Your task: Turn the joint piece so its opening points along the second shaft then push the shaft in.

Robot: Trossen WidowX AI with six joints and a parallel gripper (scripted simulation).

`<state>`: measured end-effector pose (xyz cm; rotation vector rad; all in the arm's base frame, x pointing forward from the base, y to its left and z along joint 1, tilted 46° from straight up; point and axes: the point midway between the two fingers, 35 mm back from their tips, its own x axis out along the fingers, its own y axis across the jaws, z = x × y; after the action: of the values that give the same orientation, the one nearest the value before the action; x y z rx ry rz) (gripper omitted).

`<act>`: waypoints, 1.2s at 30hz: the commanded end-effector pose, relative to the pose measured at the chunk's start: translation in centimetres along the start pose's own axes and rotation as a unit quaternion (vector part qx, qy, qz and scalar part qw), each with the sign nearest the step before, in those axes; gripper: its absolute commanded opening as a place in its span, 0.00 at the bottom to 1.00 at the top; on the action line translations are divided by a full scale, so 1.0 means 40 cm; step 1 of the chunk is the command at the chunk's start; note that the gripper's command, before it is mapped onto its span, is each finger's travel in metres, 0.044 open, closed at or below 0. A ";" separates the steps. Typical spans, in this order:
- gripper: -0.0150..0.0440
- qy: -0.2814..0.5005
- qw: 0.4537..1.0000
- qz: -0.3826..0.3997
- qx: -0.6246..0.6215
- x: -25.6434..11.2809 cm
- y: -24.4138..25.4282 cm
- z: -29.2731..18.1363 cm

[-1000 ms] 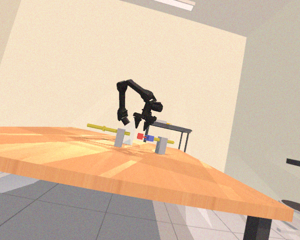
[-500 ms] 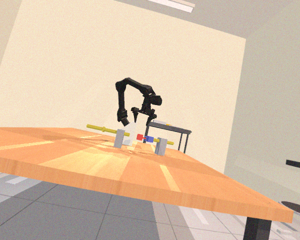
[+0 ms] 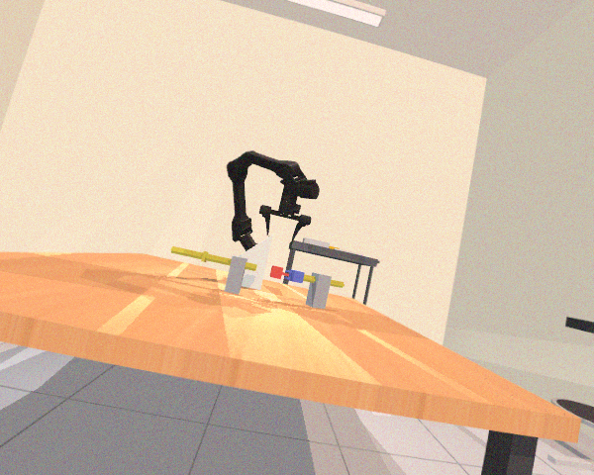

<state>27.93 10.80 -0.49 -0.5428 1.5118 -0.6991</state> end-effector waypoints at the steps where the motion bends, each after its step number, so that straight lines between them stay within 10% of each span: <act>1: 1.00 -0.001 1.000 0.001 0.009 -0.007 0.000 0.000; 36: 1.00 0.112 0.849 0.142 0.497 0.089 -0.152 0.006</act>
<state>27.48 4.51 1.08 0.4511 1.2230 -1.1664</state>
